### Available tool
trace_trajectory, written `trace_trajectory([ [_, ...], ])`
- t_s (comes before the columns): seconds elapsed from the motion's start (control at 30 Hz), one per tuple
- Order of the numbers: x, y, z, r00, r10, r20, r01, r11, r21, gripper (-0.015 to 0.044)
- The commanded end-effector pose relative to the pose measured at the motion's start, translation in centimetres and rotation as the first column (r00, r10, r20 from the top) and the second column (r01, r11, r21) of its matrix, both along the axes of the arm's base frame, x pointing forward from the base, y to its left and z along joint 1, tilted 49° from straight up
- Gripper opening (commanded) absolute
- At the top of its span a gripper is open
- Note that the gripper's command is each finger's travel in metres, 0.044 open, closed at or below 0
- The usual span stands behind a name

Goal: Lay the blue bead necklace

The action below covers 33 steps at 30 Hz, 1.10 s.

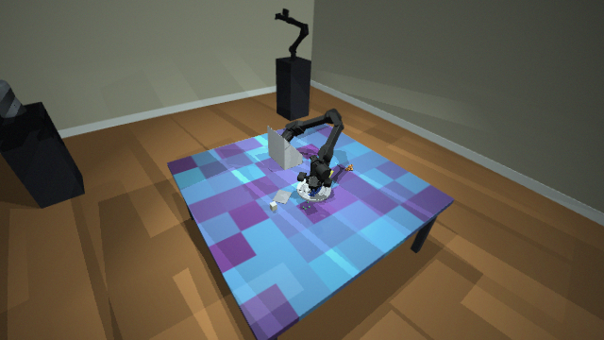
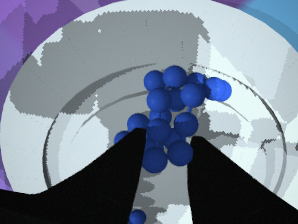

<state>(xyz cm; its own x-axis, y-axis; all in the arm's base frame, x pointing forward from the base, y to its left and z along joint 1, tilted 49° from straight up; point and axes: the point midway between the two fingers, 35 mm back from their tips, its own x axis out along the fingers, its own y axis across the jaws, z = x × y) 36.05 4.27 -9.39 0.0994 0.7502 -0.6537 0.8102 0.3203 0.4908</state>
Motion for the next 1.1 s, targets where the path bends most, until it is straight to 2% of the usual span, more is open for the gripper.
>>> trace_trajectory([
  [0.0,-0.14,0.22,0.02,1.000,0.000,-0.001,0.000,1.000,0.003,0.0000],
  [0.4,-0.04,1.01,-0.65,1.000,0.000,-0.001,0.000,1.000,0.004,0.0000],
  [0.93,-0.10,0.25,-0.04,1.000,-0.001,0.000,0.001,1.000,0.002,0.0420],
  [0.97,-0.03,0.54,-0.39,1.000,-0.003,-0.001,0.003,1.000,-0.001,0.0440],
  [1.07,-0.09,0.10,-0.02,1.000,-0.001,-0.001,0.001,1.000,0.003,0.0440],
])
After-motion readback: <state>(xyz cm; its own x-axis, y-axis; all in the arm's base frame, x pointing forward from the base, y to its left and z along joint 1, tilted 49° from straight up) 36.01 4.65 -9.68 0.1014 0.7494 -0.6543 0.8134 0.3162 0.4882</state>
